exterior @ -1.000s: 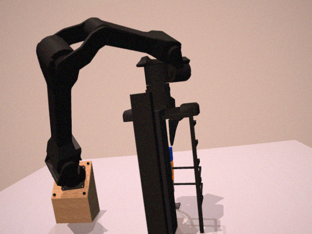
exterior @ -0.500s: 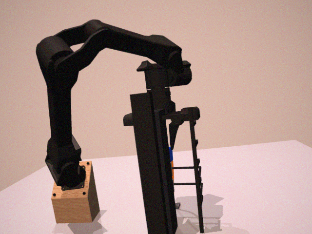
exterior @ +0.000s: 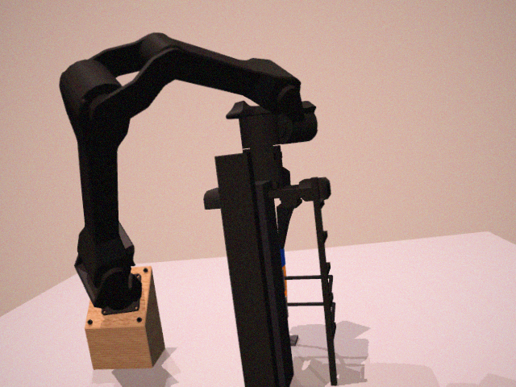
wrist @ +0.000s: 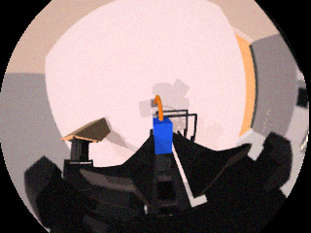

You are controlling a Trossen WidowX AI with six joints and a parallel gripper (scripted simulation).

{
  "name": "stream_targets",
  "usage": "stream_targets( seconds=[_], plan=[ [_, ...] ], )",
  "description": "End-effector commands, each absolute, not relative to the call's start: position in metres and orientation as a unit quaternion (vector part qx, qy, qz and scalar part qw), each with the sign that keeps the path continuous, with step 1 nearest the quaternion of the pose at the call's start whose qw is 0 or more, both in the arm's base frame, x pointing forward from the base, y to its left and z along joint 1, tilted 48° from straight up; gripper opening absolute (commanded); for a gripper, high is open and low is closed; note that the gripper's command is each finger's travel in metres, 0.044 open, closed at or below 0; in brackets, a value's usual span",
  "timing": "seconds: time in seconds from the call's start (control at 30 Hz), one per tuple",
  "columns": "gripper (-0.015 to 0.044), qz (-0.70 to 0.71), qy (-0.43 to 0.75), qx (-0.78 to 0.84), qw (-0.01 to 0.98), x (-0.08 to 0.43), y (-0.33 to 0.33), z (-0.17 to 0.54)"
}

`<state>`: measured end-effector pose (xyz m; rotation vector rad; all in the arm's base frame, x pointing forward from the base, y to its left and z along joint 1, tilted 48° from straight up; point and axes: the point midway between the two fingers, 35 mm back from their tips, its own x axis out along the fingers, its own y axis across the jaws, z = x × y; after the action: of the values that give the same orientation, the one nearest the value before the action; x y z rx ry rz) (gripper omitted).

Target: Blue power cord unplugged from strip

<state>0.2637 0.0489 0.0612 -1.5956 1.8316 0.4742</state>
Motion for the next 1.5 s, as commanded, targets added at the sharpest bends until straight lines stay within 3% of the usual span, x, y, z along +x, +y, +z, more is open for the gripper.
stream_targets(
  seconds=[0.0, 0.07, 0.77, 1.3, 1.47],
  plan=[
    [0.0028, 0.181, 0.7, -0.609, 0.327, 0.264, 0.049, 0.061],
    [0.0, 0.181, 0.7, -0.609, 0.327, 0.264, 0.049, 0.061],
    [0.0, 0.182, 0.699, -0.609, 0.326, 0.273, 0.07, 0.041],
    [0.042, 0.182, 0.7, -0.61, 0.323, 0.273, 0.073, 0.039],
    [0.044, 0.182, 0.699, -0.61, 0.325, 0.283, 0.106, 0.014]
  ],
)
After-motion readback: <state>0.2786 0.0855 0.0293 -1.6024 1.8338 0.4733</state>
